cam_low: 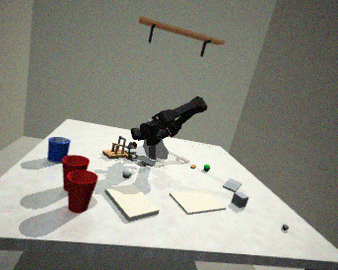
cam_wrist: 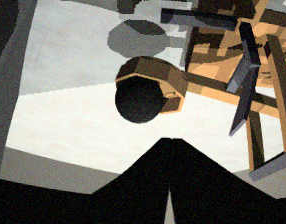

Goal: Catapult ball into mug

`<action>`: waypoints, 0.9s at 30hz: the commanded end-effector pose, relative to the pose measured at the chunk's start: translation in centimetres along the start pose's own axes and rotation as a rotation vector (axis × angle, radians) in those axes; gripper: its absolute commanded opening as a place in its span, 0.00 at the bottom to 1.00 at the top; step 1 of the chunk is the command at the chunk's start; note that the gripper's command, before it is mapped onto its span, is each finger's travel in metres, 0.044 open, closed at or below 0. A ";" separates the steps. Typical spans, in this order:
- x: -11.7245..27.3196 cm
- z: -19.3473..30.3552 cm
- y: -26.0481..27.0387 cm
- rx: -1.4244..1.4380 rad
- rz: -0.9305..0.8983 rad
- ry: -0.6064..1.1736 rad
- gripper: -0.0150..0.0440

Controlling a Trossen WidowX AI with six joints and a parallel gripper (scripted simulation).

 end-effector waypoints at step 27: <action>-3.6 -3.5 0.5 -0.001 -0.008 -0.001 0.25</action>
Point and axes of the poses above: the point midway between the two fingers, 35 mm back from their tips, its own x axis back along the fingers, its own y axis across the jaws, z = x × y, the point moved 5 cm from there along x, back along the fingers, and after that the axes turned 6 degrees about -x, right-handed, at the moved point
